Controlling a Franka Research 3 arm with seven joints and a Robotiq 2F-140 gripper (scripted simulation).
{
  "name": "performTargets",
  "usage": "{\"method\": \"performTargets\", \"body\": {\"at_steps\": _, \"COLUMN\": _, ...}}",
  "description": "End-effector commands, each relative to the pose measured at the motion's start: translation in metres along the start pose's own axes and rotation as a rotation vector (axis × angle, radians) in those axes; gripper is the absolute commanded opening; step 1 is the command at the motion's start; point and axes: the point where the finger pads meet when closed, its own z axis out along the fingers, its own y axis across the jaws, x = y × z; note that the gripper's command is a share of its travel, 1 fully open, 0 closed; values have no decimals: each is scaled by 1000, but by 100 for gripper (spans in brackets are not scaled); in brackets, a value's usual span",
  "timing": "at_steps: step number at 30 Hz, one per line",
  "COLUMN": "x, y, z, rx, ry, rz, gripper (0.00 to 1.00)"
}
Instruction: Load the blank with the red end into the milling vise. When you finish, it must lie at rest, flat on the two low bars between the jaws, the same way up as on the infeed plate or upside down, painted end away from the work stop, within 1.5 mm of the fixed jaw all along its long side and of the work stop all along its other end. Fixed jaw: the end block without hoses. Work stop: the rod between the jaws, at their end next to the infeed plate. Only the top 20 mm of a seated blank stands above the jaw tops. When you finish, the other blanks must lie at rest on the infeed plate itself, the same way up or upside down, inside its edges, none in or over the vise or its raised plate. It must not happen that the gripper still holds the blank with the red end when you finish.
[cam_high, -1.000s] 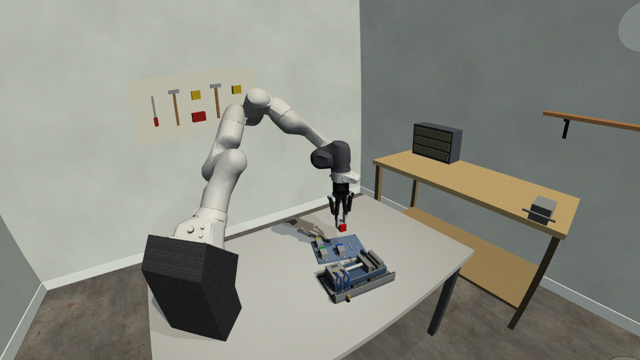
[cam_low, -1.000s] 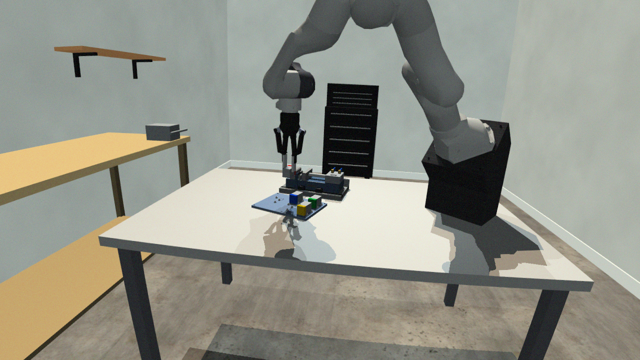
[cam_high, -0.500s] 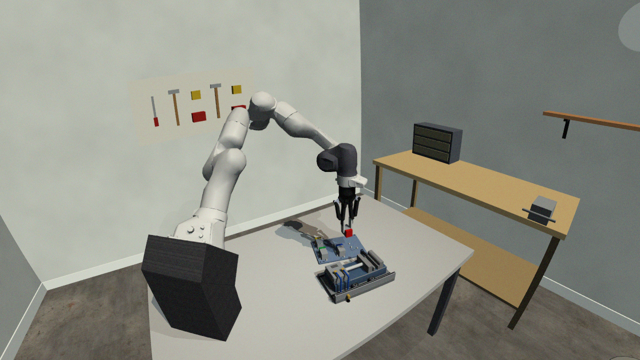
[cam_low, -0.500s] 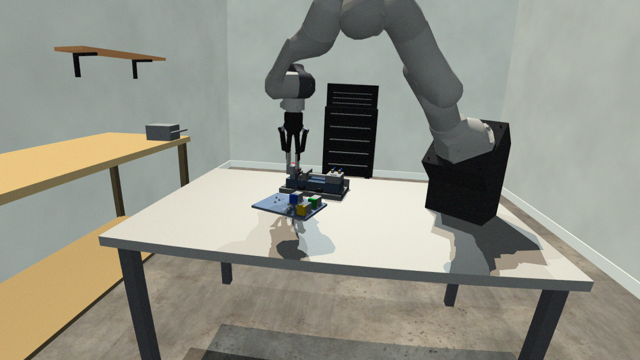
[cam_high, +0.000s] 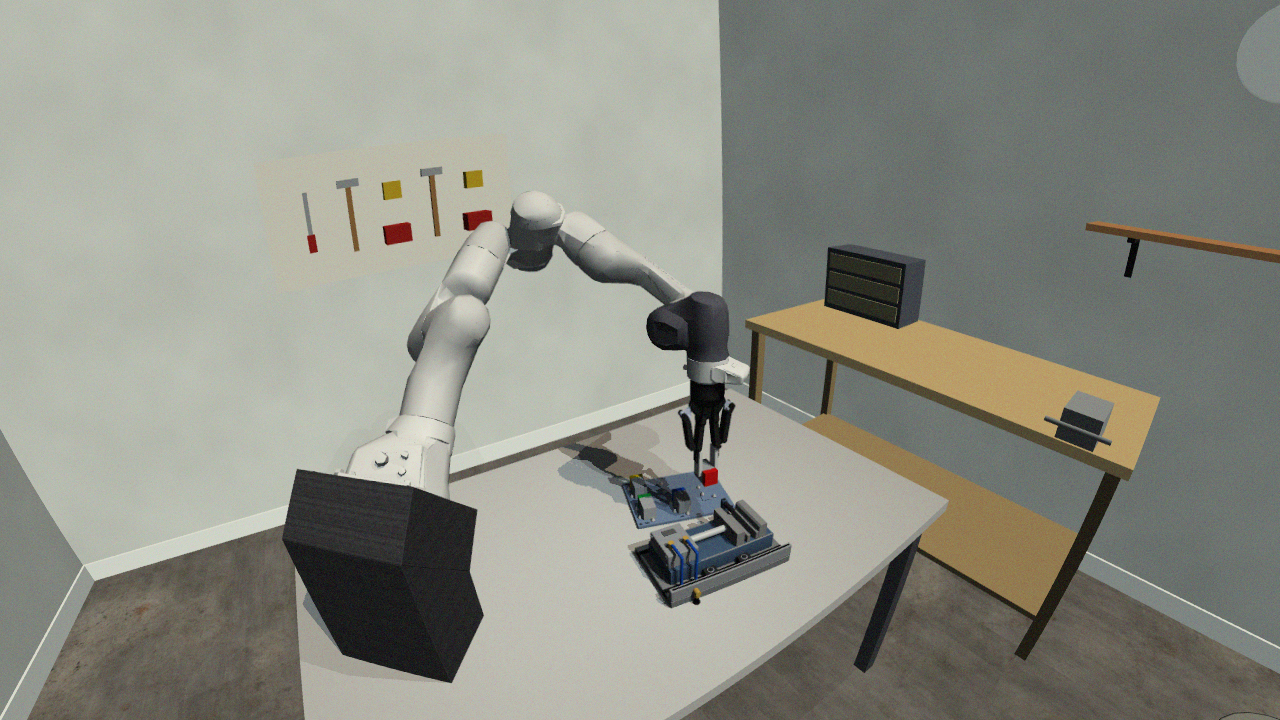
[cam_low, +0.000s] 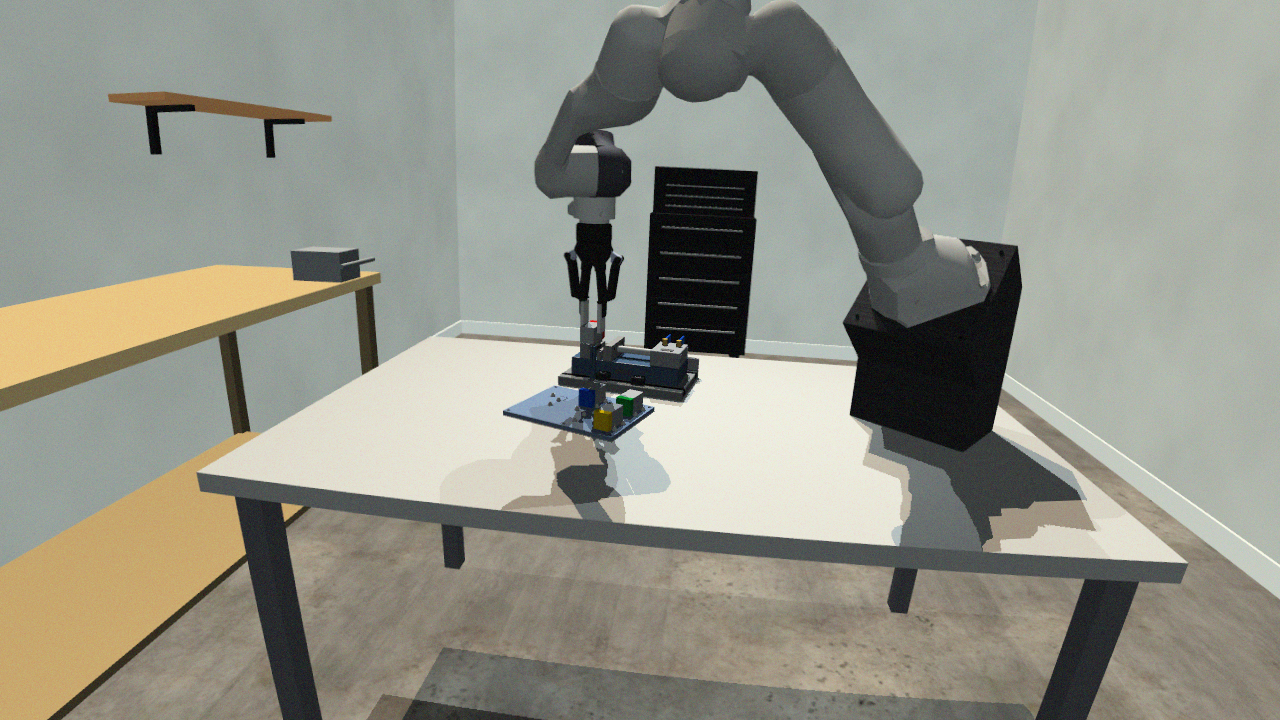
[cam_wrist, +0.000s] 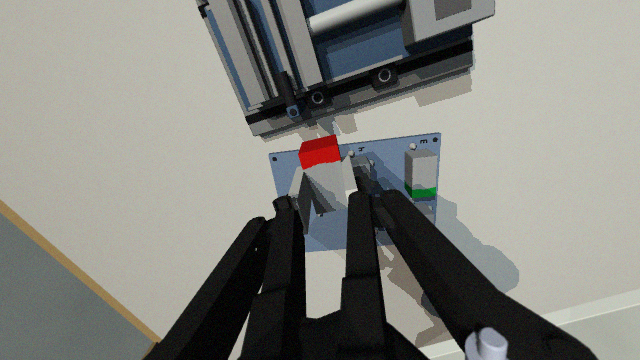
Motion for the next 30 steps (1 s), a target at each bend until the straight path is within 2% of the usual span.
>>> {"method": "performTargets", "body": {"at_steps": 1, "x": -6, "y": -2, "z": 0, "rx": 0, "ry": -26, "rz": -63, "gripper": 0}}
{"method": "performTargets", "body": {"at_steps": 7, "x": -6, "y": -2, "z": 0, "rx": 0, "ry": -26, "rz": -63, "gripper": 0}}
{"method": "performTargets", "body": {"at_steps": 12, "x": 46, "y": -11, "z": 2, "rx": 0, "ry": -26, "rz": -63, "gripper": 0}}
{"method": "performTargets", "body": {"at_steps": 24, "x": 46, "y": -11, "z": 2, "rx": 0, "ry": -26, "rz": -63, "gripper": 0}}
{"method": "performTargets", "body": {"at_steps": 29, "x": 103, "y": -22, "z": 5, "rx": 0, "ry": -26, "rz": -63, "gripper": 0}}
{"method": "performTargets", "body": {"at_steps": 30, "x": 103, "y": -22, "z": 5, "rx": 0, "ry": -26, "rz": -63, "gripper": 0}}
